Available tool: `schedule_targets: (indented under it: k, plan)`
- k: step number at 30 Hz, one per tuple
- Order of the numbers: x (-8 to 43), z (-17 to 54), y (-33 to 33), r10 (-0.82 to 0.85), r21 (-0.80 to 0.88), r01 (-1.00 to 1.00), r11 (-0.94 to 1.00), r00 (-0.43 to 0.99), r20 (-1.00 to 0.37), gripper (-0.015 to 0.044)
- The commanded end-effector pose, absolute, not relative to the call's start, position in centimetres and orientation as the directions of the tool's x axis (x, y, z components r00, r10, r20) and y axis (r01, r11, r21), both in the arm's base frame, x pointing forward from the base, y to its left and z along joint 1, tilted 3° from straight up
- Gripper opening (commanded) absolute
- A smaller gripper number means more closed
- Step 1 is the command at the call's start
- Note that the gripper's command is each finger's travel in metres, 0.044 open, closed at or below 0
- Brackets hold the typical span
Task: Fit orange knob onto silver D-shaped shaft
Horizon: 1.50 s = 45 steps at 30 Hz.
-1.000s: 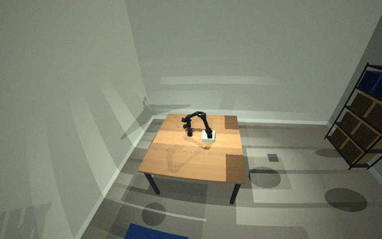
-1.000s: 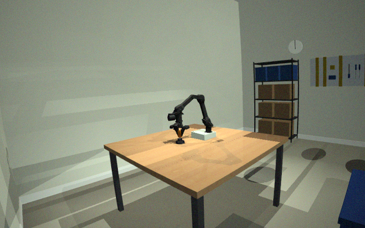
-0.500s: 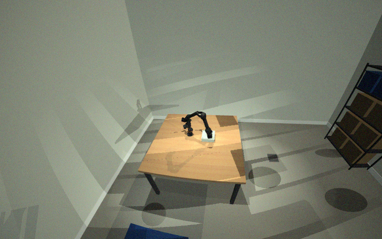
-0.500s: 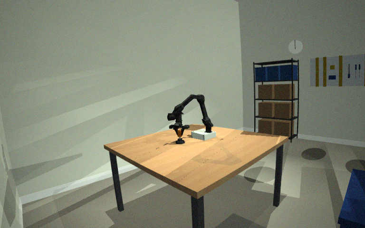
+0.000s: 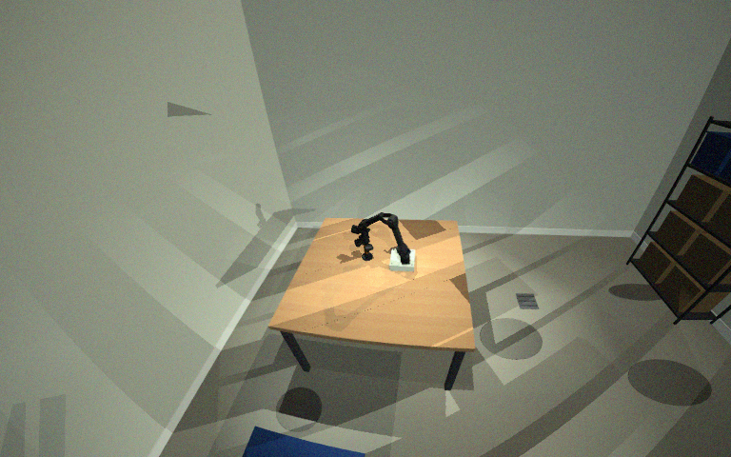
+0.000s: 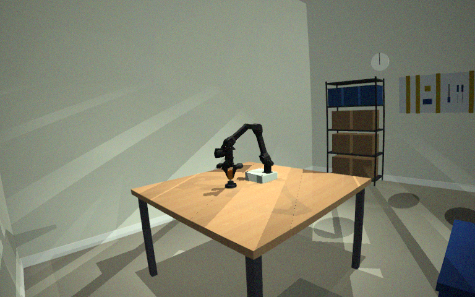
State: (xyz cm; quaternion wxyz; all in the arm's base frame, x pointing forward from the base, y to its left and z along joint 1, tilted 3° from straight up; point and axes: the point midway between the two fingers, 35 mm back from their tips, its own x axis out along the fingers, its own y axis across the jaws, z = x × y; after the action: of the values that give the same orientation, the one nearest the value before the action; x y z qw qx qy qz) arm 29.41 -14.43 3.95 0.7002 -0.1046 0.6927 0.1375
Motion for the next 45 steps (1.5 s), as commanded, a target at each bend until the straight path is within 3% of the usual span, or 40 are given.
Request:
schedule_targets:
  k: [1,9,16,45]
  plan:
    - [29.45,3.92,-14.49,0.042,0.038,-0.345,0.938,0.004,-0.999,0.0]
    - [29.56,4.44,-14.58,0.042,0.038,-0.353,0.935,0.004,-0.999,0.0]
    - [29.61,4.38,-14.65,0.042,0.033,-0.533,0.846,0.004,-0.999,0.0]
    - [29.6,4.44,-14.6,0.042,0.033,-0.54,0.841,0.004,-0.999,0.0]
